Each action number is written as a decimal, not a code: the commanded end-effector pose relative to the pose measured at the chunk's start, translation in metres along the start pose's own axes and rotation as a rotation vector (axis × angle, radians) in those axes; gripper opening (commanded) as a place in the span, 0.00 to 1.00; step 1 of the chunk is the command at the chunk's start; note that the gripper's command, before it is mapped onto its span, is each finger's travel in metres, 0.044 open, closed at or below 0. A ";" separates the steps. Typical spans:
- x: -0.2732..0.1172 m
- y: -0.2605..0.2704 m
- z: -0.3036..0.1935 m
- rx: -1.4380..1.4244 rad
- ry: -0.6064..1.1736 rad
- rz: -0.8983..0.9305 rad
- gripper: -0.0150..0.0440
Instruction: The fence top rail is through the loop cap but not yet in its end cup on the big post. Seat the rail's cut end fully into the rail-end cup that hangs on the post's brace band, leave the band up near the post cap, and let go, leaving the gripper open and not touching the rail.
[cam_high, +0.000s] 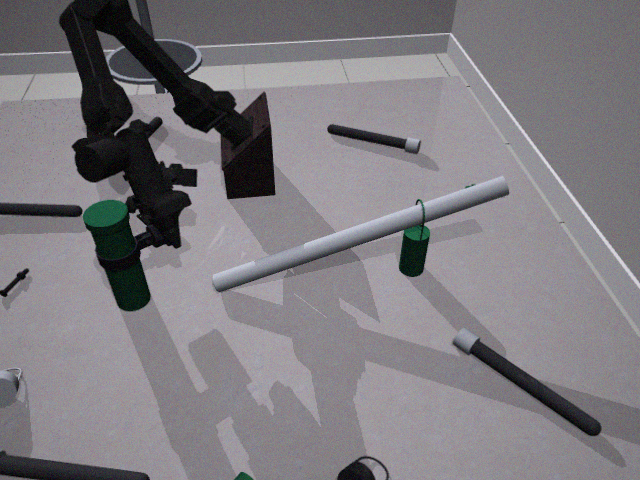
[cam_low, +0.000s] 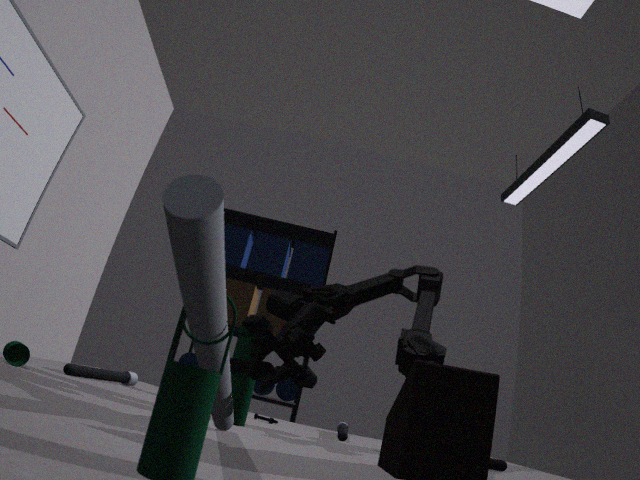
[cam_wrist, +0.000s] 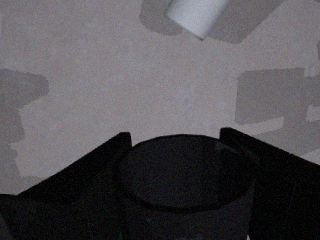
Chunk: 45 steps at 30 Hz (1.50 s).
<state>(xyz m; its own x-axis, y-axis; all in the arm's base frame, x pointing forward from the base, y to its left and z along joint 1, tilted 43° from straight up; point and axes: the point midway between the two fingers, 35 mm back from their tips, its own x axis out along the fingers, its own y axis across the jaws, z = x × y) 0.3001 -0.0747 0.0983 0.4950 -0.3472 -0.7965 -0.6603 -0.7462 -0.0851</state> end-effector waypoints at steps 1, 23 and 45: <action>0.001 -0.001 0.001 -0.004 -0.004 -0.003 0.44; 0.009 -0.014 0.000 0.146 0.082 -0.003 0.25; 0.018 -0.030 -0.005 0.323 0.182 -0.004 0.25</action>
<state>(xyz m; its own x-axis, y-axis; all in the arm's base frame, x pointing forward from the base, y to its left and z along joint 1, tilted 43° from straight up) 0.3296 -0.0623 0.0914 0.5698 -0.4563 -0.6835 -0.7847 -0.5493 -0.2874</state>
